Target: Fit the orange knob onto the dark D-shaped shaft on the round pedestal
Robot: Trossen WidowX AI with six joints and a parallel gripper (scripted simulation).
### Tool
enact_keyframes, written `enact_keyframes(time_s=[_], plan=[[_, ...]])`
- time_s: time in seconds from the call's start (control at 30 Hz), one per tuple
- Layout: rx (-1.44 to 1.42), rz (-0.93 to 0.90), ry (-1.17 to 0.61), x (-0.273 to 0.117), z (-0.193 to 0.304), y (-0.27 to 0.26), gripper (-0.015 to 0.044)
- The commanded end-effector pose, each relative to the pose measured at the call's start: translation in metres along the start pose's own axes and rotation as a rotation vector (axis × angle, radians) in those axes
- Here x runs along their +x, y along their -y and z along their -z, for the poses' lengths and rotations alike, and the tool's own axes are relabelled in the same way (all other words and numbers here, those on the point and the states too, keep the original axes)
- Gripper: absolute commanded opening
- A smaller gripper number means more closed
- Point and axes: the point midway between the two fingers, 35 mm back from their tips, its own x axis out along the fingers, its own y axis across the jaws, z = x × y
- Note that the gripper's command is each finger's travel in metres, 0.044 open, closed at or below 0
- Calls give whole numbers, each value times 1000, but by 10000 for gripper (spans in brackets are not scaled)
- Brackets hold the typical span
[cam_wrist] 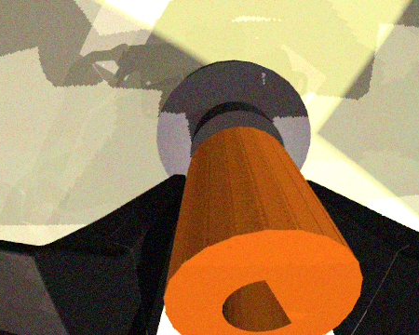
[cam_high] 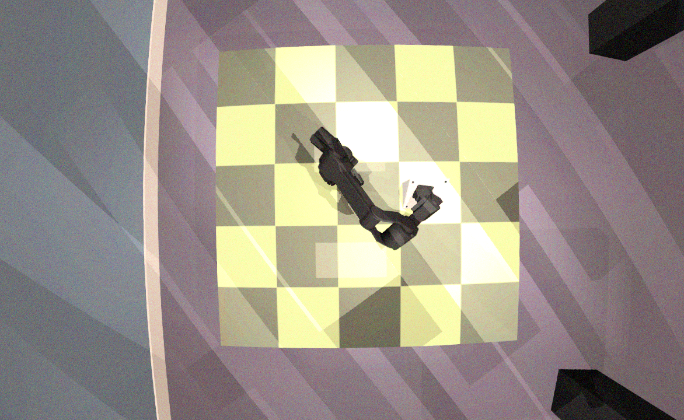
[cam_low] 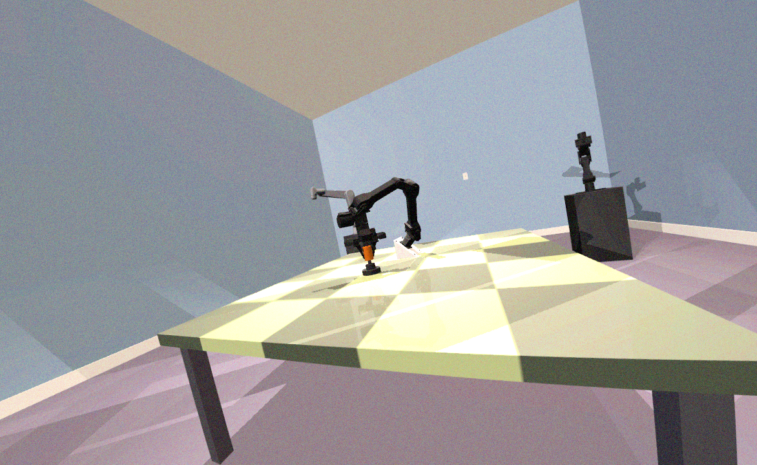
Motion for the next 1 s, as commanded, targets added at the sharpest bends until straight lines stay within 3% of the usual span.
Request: enact_keyframes(time_s=[0.0,0.13,0.97], plan=[[-69,4,1,-3,1,0,0],[-190,4,0,-2,2,0,0],[-190,4,0,-1,0,0,0]])
